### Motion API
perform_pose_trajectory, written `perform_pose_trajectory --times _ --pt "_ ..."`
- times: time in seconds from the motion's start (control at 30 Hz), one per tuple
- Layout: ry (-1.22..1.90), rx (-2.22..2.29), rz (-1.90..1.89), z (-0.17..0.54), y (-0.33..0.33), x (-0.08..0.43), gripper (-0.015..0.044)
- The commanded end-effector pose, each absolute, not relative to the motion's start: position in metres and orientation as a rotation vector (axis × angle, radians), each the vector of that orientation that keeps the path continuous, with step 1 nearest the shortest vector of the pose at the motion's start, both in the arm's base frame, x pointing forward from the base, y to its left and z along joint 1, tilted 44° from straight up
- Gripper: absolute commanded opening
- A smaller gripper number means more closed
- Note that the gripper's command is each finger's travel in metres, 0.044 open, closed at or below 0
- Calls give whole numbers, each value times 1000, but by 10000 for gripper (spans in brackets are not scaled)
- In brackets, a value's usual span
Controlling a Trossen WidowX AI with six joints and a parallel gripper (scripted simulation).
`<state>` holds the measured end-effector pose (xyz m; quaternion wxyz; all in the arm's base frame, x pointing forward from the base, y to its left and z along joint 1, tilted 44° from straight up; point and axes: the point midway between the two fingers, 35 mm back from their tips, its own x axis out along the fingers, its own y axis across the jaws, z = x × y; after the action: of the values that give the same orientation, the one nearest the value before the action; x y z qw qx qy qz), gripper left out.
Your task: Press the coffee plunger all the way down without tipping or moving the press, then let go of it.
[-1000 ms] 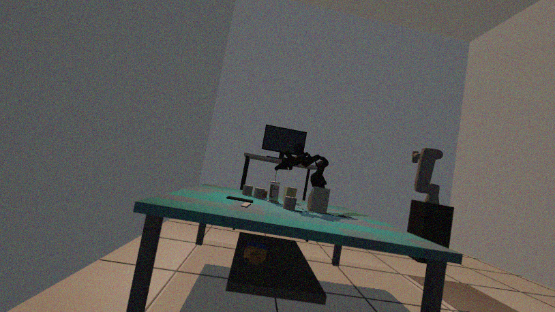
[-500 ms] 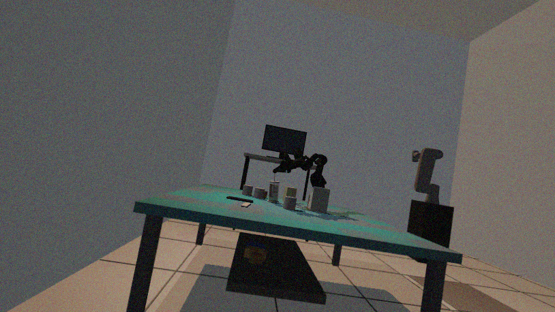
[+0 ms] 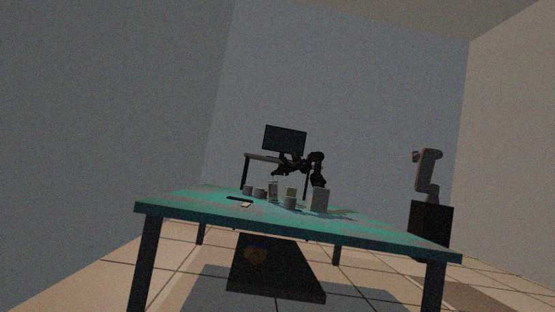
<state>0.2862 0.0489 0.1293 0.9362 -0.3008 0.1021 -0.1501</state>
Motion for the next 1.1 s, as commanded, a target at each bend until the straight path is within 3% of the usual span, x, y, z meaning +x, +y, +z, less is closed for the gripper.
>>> perform_pose_trajectory --times 0.0,1.07 --pt "264 -670 -331 113 34 285 119" --pt "263 -669 -332 113 40 294 119"
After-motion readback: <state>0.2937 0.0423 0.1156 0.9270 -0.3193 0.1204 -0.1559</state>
